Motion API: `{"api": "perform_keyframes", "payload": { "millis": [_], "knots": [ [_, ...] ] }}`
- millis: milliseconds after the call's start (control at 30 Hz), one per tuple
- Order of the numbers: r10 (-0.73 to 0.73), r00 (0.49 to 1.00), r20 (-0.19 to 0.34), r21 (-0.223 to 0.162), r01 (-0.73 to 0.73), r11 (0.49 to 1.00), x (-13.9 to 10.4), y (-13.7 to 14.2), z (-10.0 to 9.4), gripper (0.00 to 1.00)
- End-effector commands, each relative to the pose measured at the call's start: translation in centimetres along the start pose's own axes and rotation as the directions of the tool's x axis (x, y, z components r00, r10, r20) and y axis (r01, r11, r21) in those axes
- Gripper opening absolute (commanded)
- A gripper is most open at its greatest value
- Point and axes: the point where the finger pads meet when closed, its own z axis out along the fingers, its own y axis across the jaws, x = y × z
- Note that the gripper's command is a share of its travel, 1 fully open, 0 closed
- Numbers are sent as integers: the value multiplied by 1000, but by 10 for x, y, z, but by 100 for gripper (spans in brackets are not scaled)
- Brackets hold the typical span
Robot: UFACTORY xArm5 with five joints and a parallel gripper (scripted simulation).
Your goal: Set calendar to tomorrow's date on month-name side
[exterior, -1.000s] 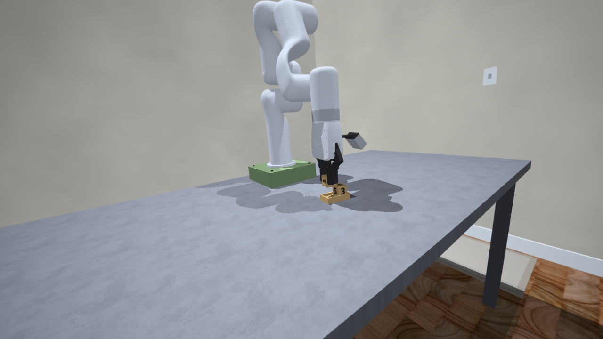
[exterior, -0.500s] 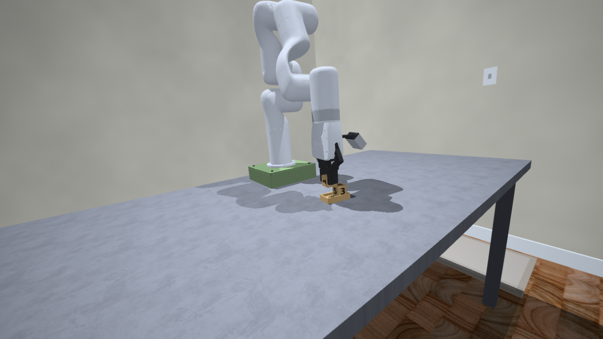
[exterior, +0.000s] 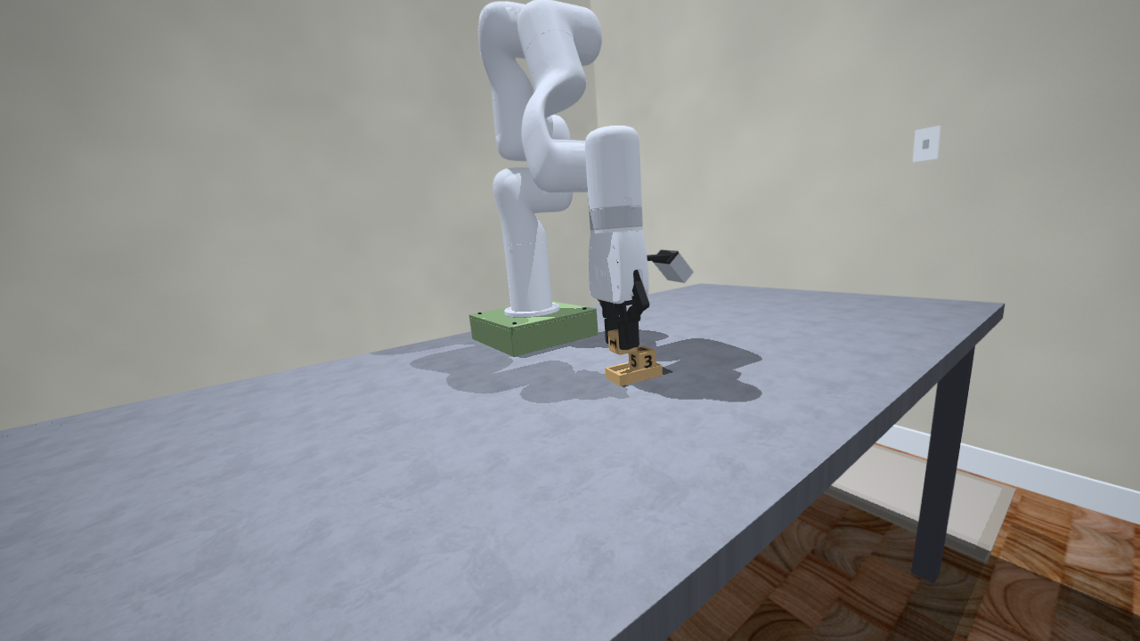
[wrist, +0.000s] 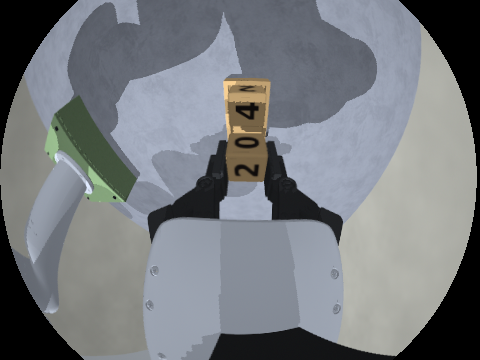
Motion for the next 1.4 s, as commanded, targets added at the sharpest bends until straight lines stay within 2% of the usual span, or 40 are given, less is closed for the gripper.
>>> {"api": "perform_keyframes", "payload": {
  "millis": [0,1367],
  "knots": [
    [0,1000,0,-3,0,1000,0,1,0,29],
    [0,1000,0,-3,0,1000,0,1,24,29]
  ]
}}
